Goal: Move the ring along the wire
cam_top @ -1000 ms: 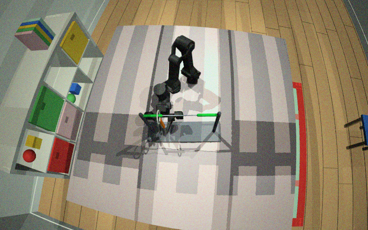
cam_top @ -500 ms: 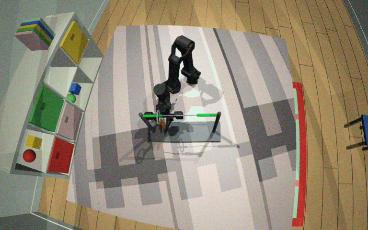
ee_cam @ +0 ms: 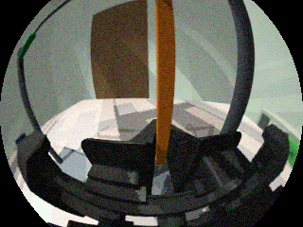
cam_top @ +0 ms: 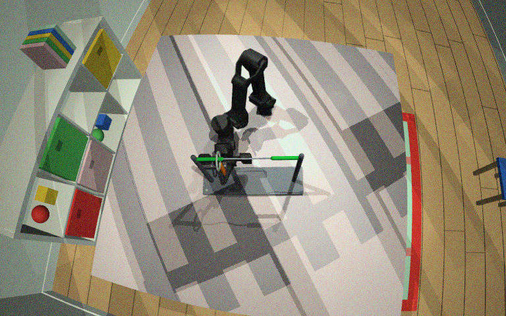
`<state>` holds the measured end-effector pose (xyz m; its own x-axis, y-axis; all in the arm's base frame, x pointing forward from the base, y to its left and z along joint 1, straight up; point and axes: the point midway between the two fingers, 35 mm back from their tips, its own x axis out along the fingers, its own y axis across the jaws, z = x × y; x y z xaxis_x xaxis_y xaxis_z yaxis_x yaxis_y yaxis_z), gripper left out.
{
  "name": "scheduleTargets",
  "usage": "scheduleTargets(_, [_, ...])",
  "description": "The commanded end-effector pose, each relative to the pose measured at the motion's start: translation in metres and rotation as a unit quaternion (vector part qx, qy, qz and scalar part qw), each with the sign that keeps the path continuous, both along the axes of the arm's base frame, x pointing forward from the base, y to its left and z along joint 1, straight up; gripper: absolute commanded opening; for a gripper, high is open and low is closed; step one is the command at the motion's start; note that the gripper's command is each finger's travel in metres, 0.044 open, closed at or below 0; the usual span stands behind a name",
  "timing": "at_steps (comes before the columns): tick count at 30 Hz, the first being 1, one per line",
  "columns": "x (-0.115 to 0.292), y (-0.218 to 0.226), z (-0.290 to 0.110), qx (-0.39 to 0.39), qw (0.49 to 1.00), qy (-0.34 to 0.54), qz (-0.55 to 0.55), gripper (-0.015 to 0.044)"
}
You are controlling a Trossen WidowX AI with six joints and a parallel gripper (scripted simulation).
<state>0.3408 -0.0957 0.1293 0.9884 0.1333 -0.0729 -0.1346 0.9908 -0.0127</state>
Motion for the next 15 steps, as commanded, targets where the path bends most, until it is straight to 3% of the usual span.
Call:
scheduleTargets(1, [0.000, 0.000, 0.001, -0.001, 1.000, 0.000, 0.000, -0.0150])
scheduleTargets(15, [0.000, -0.001, 0.020, -0.001, 1.000, 0.000, 0.000, -0.0150])
